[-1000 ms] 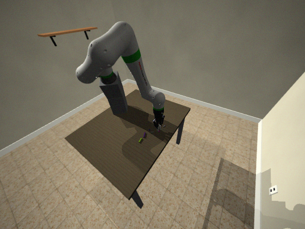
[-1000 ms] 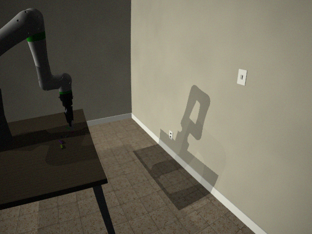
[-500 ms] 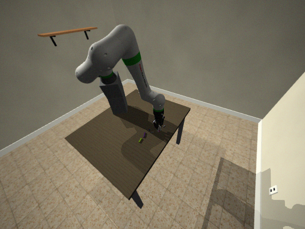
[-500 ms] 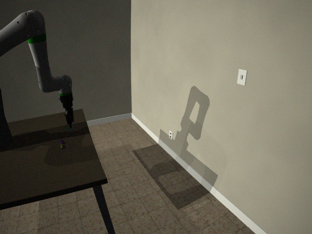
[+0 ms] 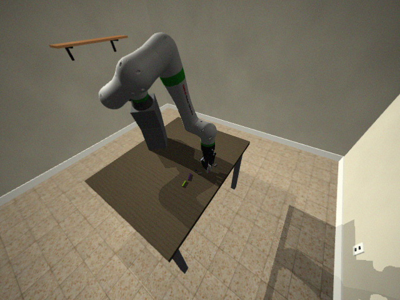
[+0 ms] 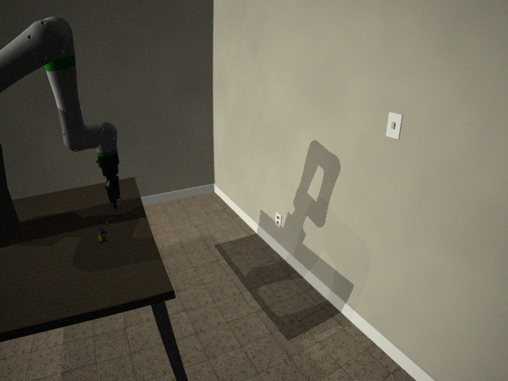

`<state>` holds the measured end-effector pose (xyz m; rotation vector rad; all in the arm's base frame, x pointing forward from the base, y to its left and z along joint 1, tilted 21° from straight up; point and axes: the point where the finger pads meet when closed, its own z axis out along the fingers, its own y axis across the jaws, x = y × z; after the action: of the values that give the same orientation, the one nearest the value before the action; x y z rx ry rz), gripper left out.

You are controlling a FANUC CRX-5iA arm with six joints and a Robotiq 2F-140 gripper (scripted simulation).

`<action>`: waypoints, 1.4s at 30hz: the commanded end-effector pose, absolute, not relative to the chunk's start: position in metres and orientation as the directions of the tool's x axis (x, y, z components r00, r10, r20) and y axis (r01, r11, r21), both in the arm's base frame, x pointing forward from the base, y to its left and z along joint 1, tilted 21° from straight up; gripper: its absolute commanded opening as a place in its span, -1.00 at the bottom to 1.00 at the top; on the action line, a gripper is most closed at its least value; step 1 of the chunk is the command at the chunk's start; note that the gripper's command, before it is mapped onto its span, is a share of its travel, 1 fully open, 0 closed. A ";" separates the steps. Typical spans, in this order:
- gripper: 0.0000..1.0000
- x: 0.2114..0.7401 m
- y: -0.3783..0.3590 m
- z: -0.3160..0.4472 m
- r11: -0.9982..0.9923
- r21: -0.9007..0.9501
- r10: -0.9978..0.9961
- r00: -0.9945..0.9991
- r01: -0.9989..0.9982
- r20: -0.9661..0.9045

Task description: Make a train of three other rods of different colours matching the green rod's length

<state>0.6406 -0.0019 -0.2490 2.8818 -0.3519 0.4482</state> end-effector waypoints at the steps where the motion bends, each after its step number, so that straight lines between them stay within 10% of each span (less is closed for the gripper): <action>1: -0.71 0.641 -0.002 -0.249 -0.951 0.162 -0.202 0.925 -0.263 0.321; 42: -0.71 0.643 -0.004 -0.257 -0.951 0.162 -0.202 0.925 -0.263 0.321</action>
<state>0.6421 -0.0032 -0.2541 2.8818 -0.3519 0.4474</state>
